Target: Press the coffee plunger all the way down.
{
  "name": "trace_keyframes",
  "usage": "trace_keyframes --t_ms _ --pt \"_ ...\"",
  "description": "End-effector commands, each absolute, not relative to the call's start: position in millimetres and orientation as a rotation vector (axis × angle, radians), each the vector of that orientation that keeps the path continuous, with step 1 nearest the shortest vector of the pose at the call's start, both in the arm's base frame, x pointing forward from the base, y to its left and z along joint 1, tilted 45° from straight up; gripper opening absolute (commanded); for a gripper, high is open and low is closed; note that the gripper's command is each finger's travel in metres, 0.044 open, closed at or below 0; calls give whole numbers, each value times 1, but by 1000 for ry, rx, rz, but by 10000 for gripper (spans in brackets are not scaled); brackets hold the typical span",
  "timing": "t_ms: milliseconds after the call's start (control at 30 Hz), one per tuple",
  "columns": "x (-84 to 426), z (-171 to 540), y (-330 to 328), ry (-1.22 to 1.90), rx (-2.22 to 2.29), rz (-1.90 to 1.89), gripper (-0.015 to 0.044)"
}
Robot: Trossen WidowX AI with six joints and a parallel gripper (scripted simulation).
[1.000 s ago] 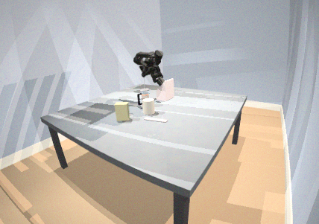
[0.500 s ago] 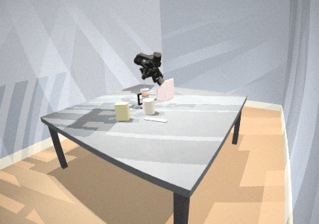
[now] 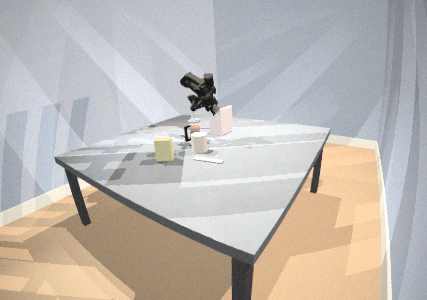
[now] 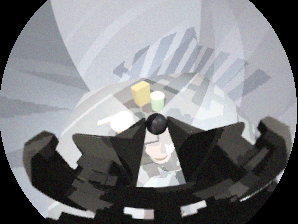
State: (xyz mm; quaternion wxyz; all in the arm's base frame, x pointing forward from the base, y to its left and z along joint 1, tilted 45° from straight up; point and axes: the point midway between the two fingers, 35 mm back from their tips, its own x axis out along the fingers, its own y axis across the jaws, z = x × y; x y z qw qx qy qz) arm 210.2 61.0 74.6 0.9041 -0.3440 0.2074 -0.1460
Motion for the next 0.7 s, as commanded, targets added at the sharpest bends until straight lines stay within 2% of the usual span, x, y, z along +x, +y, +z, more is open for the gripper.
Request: trace_keyframes --t_ms 0,667 --pt "208 60 51 466 -724 -288 118" --pt "219 47 34 441 -735 -289 118"
